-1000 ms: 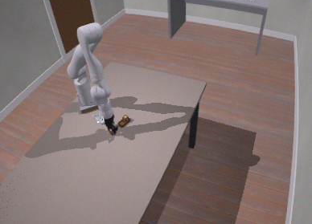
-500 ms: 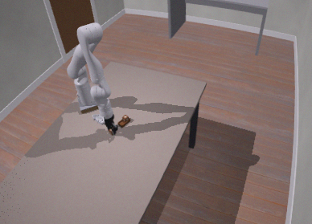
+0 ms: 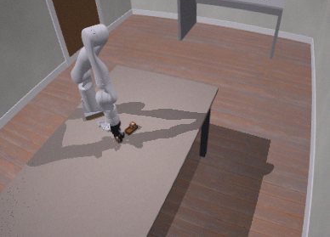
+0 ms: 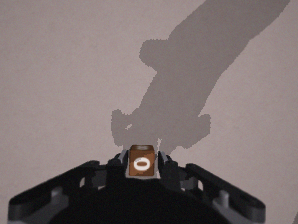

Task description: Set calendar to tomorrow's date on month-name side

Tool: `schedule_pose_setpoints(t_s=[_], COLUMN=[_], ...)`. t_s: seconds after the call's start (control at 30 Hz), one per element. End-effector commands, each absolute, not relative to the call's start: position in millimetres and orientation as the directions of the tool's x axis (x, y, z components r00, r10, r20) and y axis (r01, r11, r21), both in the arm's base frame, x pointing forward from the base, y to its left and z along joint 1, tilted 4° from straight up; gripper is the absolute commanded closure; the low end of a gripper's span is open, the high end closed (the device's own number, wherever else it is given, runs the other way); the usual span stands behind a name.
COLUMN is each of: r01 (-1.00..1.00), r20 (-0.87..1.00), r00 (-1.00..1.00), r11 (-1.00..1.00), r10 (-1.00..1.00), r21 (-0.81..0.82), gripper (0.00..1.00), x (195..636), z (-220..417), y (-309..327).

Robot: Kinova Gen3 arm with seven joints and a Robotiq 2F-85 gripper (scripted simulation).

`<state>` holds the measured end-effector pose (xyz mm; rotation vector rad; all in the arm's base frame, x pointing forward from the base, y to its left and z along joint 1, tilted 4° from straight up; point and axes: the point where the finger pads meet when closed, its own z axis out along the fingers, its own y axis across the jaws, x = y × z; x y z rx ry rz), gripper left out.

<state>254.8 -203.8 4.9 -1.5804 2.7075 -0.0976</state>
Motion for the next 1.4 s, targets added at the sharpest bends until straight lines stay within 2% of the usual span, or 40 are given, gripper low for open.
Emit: schedule_pose_setpoints(t_s=[0.0, 1.37], r01=[-0.87, -0.87], r20=[0.027, 0.027], r00=[-0.492, -0.492], r11=[0.49, 0.49], r10=[-0.87, -0.87], r21=[-0.057, -0.057], gripper=[0.74, 0.74], x=[255.1, 254.9], z=[5.2, 10.0], y=[-204.0, -203.7])
